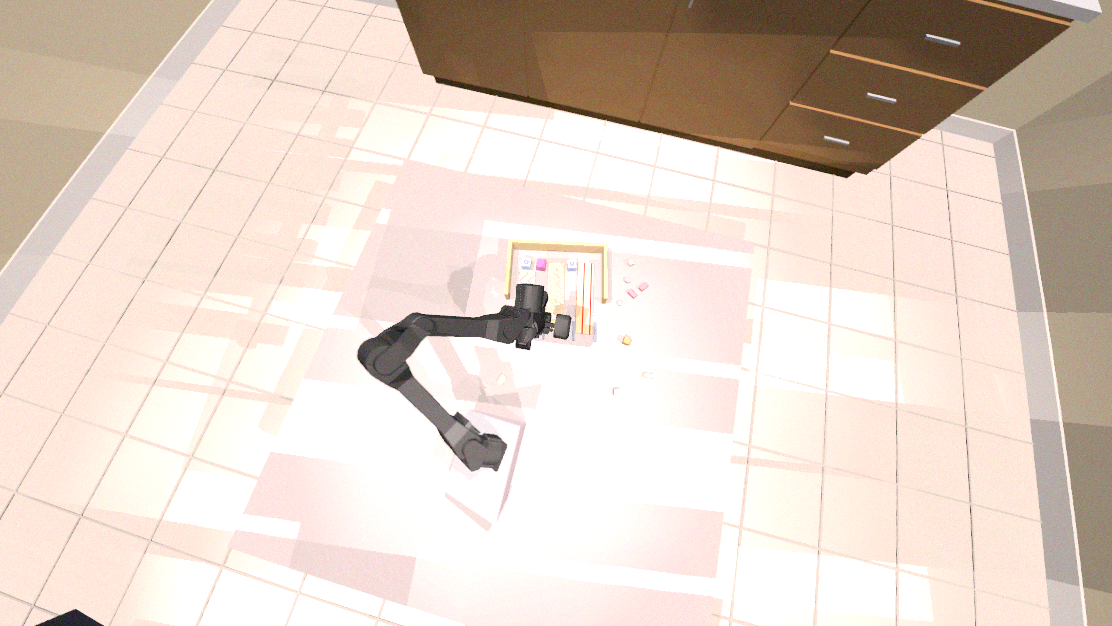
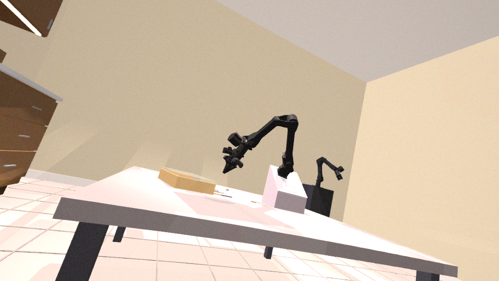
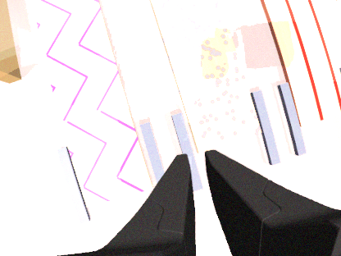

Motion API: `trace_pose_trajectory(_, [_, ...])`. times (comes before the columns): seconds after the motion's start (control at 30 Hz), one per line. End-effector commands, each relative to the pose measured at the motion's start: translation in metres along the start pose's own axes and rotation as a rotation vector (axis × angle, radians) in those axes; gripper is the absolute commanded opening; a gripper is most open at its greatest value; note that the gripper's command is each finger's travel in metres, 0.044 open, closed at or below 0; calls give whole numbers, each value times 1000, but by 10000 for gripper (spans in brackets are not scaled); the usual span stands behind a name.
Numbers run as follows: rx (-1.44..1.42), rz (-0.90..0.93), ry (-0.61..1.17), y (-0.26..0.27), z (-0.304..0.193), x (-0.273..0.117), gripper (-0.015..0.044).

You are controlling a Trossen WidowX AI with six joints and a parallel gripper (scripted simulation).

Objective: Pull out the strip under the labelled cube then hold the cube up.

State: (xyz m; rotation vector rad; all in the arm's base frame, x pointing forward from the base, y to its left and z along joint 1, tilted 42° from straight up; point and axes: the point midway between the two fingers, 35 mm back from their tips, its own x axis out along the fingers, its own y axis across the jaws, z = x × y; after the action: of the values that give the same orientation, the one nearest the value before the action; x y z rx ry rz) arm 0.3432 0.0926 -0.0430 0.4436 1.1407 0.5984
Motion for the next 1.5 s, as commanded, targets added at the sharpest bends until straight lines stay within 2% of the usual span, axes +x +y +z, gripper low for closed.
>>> trace_pose_trajectory(0.0, [-113,86,318,41,-9,24,0])
trace_pose_trajectory(0.13, [-138,109,391,51,-5,30,0])
trace_pose_trajectory(0.47, [-138,109,392,51,-5,32,0])
trace_pose_trajectory(1.47, [-137,110,393,57,-24,78,0])
